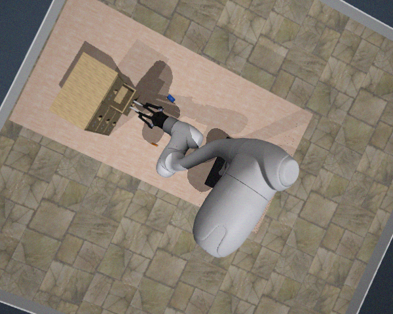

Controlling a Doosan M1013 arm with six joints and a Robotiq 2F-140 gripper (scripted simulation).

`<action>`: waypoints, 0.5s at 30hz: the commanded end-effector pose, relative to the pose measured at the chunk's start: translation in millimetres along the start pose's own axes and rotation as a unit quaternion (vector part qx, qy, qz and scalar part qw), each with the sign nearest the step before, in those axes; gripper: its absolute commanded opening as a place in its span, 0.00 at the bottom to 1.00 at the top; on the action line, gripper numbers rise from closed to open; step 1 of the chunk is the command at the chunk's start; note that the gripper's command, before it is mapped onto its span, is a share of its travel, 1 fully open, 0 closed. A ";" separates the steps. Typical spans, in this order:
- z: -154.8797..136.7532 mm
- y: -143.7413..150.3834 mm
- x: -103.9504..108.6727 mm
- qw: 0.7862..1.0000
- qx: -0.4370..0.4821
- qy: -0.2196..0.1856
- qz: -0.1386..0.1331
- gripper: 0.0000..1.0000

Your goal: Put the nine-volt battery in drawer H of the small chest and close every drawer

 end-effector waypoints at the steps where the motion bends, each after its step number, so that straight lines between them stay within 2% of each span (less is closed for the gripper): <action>1: -2.8 0.2 7.9 1.000 0.000 0.000 0.000 0.20; 6: -11.2 0.9 30.9 1.000 0.000 0.000 0.000 0.20; 15: -16.3 1.4 45.0 1.000 0.000 0.000 0.000 0.20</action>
Point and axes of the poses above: the point where the finger pads meet when closed, its own x axis back along the fingers, its own y axis across the jaws, z = x × y, the point moved 1 cm from there along x, back along the fingers, and after that the axes turned 5 degrees about -x, right-handed, at the moved point
